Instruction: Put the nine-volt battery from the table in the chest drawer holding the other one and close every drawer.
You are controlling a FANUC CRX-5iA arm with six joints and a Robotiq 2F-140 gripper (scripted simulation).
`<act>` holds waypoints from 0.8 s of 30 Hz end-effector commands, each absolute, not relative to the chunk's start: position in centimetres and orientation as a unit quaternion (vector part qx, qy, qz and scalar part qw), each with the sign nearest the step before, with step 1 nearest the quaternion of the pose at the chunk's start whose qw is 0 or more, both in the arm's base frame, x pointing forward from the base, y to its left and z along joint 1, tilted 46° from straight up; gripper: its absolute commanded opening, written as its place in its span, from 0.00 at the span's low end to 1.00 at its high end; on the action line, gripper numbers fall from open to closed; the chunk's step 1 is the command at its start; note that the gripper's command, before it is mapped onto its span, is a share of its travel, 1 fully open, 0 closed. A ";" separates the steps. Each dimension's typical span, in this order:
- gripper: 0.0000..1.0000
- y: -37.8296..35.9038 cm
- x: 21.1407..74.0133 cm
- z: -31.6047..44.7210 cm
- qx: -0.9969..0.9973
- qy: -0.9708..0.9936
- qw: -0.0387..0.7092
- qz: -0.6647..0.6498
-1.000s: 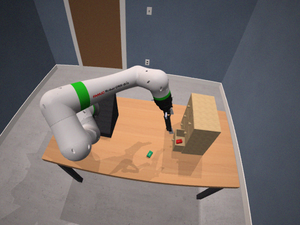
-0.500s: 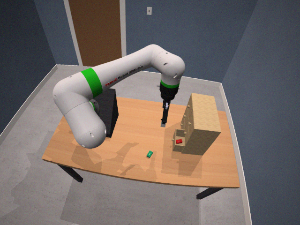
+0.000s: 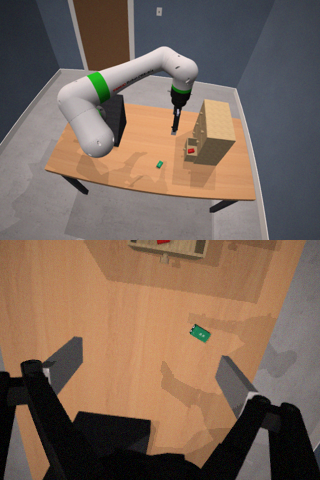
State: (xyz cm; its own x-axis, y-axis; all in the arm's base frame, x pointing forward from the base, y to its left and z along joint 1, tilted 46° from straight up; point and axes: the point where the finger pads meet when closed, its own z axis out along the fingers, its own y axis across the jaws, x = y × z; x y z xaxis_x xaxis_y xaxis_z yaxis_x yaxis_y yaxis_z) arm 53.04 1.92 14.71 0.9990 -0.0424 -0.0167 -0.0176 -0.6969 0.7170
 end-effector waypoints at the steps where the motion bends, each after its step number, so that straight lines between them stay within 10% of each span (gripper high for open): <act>1: 1.00 1.8 53.0 14.7 0.921 -0.014 0.389 -0.017; 24: 1.00 -4.7 51.4 13.2 0.910 0.140 0.381 -0.081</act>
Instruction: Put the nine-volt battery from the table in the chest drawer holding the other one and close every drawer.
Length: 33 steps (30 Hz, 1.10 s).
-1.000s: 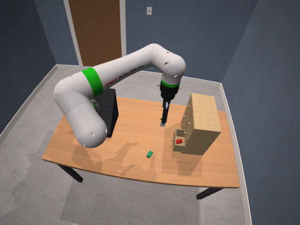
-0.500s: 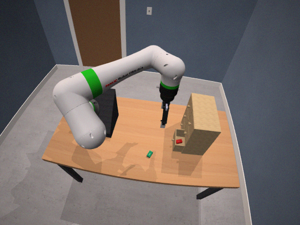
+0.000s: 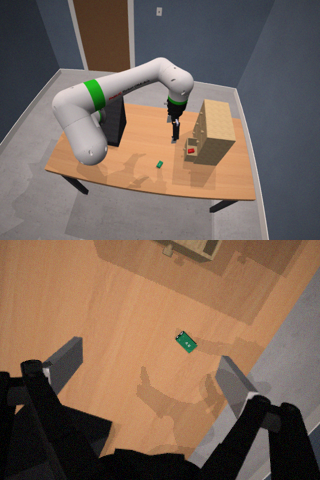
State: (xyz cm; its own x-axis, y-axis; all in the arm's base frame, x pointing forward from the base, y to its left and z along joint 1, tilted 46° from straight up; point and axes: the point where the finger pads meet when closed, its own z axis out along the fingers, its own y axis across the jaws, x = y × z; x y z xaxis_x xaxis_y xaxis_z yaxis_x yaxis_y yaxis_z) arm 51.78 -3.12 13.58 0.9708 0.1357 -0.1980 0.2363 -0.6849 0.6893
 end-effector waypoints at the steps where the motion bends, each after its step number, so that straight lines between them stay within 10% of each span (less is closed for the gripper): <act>1: 1.00 -5.2 51.2 13.1 0.908 0.153 0.379 -0.087; 33: 1.00 -19.5 47.6 9.8 0.793 0.469 0.323 -0.217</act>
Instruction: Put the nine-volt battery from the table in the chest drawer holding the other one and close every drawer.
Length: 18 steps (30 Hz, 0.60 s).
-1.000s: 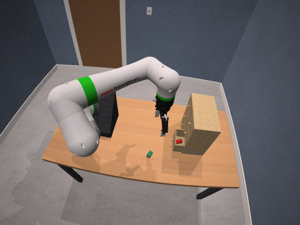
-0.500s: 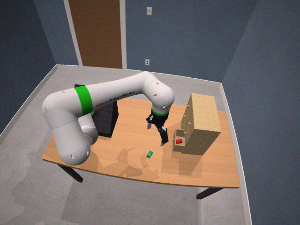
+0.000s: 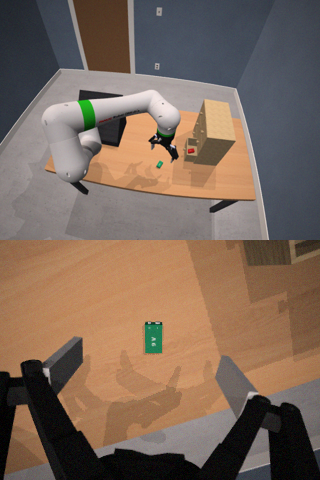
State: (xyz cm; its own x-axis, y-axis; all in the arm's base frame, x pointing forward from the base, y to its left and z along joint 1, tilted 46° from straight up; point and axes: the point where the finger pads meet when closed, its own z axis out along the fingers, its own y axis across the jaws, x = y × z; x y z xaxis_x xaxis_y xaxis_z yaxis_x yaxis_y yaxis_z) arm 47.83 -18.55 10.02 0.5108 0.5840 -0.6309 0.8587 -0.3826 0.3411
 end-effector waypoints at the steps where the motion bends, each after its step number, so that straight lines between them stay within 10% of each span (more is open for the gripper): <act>1: 1.00 -19.8 47.5 9.8 0.790 0.474 0.322 -0.219; 18: 1.00 -21.1 47.2 9.5 0.774 0.499 0.314 -0.230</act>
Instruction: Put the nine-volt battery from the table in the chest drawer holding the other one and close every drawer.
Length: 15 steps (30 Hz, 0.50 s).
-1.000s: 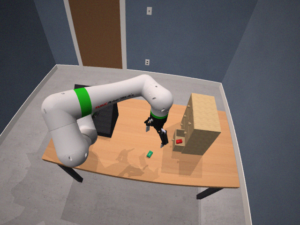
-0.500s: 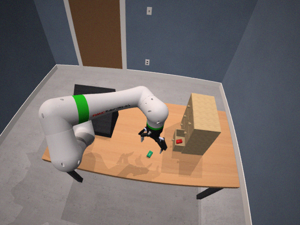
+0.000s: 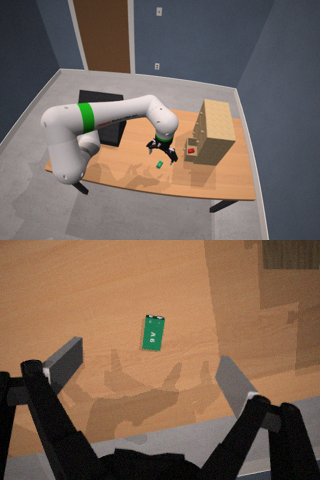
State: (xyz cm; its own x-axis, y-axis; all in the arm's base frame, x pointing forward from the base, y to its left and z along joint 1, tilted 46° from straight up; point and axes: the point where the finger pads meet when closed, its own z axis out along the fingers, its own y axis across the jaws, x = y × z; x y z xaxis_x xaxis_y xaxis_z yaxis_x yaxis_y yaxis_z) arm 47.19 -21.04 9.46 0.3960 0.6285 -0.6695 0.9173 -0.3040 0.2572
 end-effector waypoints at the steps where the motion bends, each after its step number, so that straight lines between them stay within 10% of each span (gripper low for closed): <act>1: 1.00 -21.1 47.2 9.5 0.774 0.499 0.314 -0.230; 10: 1.00 -21.1 47.2 9.5 0.774 0.499 0.314 -0.230; 11: 0.26 -21.1 47.2 9.5 0.774 0.499 0.314 -0.230; 15: 0.26 -21.1 47.2 9.5 0.774 0.499 0.314 -0.230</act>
State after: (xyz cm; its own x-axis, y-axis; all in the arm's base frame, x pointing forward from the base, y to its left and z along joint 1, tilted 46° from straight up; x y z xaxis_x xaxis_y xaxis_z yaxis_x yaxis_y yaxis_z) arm 47.18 -21.07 9.46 0.3961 0.6284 -0.6695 0.9172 -0.3042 0.2572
